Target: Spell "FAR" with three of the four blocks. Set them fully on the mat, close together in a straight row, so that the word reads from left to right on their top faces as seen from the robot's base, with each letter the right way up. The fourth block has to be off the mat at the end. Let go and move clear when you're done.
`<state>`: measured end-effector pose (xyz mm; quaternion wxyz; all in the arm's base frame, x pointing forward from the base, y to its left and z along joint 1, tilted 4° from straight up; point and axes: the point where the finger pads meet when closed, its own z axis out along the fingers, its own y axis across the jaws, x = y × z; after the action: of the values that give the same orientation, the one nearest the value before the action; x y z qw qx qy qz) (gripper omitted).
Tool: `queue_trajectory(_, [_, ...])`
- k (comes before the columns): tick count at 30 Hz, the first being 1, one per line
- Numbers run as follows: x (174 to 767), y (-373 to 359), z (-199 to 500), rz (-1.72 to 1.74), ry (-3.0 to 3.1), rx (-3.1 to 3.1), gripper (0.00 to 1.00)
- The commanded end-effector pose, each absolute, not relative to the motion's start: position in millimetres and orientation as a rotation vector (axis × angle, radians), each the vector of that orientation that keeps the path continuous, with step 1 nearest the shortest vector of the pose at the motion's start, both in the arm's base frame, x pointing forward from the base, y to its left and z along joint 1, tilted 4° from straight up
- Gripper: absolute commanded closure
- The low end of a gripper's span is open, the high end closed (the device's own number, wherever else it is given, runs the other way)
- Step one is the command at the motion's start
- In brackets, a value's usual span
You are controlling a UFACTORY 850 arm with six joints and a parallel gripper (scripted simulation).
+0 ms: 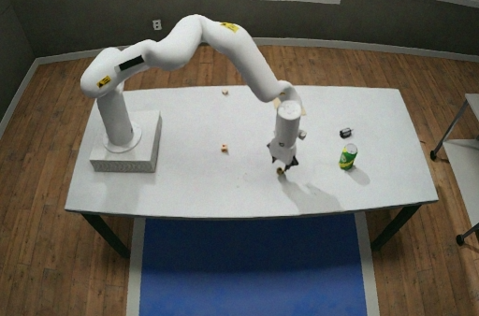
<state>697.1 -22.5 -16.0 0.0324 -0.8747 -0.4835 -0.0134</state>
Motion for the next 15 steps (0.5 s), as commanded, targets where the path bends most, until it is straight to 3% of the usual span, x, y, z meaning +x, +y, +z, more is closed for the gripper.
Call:
queue_trajectory(1, [698.4, -22.2, -20.9, -0.045, -1.489, -2.694, 0.36])
queue_trajectory(15, [698.3, -21.4, -33.1, -0.045, -1.489, -2.694, 0.36])
